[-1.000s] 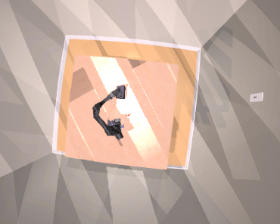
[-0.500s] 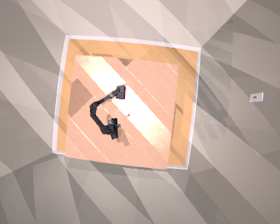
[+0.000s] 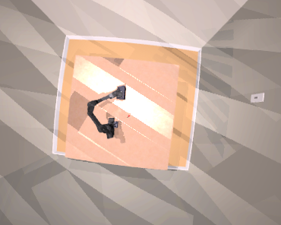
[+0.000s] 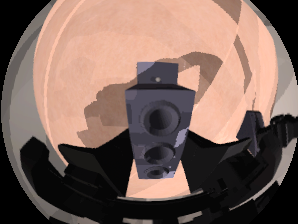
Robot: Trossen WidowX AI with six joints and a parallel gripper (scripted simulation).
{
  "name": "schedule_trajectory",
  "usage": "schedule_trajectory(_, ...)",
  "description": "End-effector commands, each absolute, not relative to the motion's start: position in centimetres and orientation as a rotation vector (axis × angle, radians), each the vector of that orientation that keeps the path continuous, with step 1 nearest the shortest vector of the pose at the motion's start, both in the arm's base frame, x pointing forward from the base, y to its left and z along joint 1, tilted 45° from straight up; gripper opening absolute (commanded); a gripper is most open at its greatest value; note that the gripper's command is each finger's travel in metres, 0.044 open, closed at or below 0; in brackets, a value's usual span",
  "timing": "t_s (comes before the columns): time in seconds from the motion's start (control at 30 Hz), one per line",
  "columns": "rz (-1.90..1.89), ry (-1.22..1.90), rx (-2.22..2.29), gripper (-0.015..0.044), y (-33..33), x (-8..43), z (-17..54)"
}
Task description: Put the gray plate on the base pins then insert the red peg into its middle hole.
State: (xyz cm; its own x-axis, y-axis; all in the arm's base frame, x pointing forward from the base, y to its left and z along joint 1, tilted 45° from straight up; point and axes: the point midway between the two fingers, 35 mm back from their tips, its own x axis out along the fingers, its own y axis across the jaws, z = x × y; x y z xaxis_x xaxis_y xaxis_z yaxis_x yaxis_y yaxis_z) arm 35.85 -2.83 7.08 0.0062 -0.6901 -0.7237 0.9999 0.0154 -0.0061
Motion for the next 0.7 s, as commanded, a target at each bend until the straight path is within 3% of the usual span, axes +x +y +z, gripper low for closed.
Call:
schedule_trajectory(0.0,-1.473,0.626,0.621,0.0,-4.34,35.43,7.48)
schedule_trajectory(0.67,-1.479,0.617,0.625,0.0,-5.11,35.2,7.71)
